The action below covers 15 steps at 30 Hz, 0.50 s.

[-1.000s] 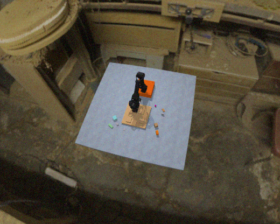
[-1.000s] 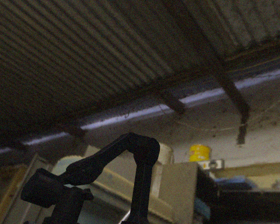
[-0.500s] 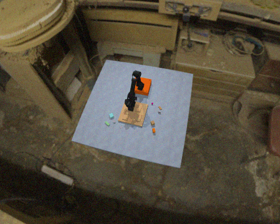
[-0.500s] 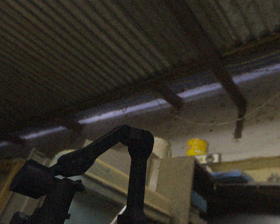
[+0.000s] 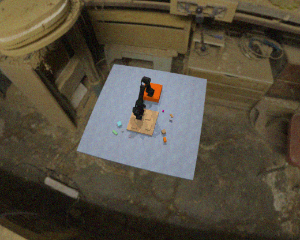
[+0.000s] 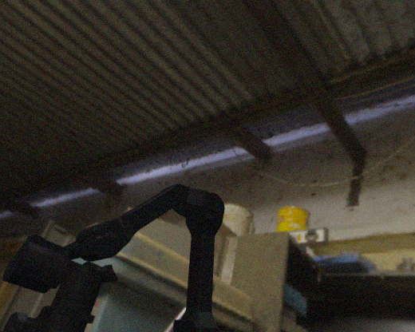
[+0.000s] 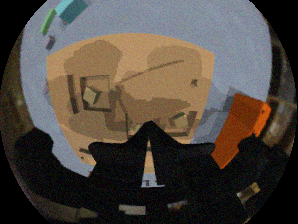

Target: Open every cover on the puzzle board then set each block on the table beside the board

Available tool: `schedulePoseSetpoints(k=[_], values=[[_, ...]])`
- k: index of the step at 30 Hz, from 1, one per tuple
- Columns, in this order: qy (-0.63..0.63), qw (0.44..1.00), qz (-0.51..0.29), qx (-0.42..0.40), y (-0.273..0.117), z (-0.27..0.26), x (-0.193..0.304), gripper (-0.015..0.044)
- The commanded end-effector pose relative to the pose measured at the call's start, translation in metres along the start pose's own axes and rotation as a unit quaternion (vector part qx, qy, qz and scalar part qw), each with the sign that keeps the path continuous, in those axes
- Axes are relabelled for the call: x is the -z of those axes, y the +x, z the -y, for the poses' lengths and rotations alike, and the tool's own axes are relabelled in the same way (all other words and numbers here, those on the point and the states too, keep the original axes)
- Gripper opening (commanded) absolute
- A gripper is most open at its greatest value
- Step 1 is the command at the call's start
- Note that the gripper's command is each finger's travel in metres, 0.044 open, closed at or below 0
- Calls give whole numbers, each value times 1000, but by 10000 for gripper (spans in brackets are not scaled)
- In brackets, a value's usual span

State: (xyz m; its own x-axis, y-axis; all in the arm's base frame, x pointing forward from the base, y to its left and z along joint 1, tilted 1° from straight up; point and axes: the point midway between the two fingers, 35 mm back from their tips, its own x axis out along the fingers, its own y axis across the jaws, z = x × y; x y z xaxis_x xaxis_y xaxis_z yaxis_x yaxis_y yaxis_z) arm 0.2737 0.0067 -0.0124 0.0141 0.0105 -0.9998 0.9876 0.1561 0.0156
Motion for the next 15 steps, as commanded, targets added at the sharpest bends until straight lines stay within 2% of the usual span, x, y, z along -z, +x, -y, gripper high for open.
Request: schedulePoseSetpoints(k=[1,15], values=[[-1,1000,1,-2,-1,-6,-4,0],[-1,1000,1,-2,-1,-15,-15,0]])
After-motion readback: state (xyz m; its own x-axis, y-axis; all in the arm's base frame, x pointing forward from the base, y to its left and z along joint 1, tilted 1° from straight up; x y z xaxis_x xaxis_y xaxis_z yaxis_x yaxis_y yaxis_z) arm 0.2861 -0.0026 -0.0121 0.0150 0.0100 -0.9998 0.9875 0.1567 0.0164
